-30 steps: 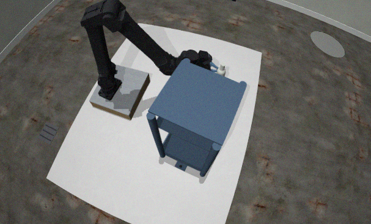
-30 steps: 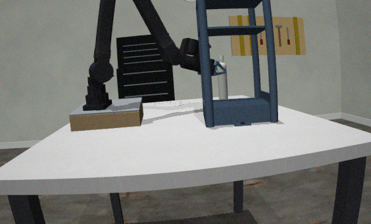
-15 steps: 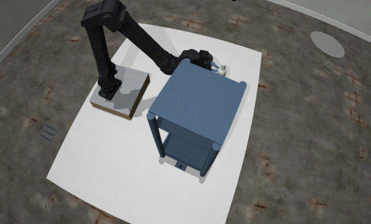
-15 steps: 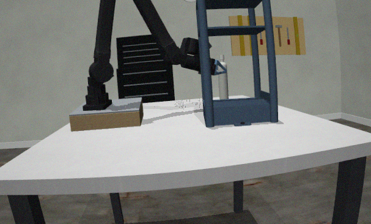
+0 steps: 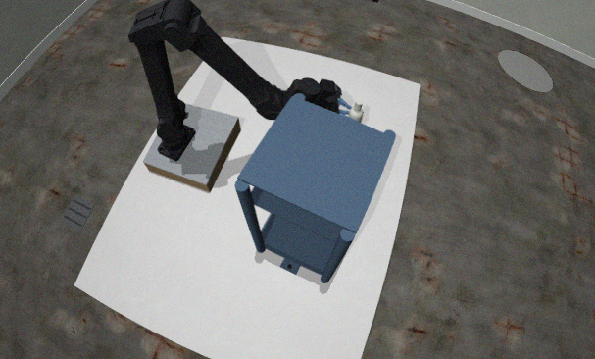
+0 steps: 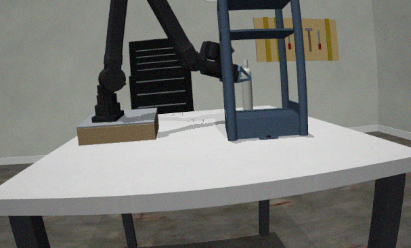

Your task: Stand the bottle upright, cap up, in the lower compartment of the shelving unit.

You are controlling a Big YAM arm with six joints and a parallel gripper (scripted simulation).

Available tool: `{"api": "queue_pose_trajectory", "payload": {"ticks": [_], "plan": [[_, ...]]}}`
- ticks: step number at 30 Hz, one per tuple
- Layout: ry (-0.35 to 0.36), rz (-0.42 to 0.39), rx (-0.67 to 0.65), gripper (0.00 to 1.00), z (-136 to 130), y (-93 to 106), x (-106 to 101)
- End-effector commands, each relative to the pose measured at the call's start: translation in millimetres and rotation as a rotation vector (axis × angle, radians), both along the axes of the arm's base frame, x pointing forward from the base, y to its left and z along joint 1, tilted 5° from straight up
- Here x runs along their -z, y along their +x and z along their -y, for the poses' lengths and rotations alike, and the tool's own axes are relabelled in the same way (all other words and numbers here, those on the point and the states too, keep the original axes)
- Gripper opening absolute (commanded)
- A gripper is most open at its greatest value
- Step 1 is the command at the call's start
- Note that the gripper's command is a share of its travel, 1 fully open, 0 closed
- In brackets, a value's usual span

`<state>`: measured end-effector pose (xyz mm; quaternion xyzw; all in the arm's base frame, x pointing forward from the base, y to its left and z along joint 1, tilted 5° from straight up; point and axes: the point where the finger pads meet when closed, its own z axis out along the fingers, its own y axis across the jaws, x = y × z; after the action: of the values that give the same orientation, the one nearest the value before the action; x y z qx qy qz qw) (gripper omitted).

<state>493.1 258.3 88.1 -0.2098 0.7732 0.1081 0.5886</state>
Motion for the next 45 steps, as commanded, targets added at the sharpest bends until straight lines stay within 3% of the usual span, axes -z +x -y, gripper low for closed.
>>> {"api": "queue_pose_trajectory", "payload": {"ticks": [1, 20, 31, 45], "plan": [[0.039, 0.059, -0.012, 0.26, -17, 12.7, -30], [0.036, 0.055, -0.012, 0.26, -16, 10.6, -29], [0.020, 0.023, -0.011, 0.26, -3, -14.1, -24], [0.014, 0.011, -0.010, 0.26, 20, -62.8, -46]]}}
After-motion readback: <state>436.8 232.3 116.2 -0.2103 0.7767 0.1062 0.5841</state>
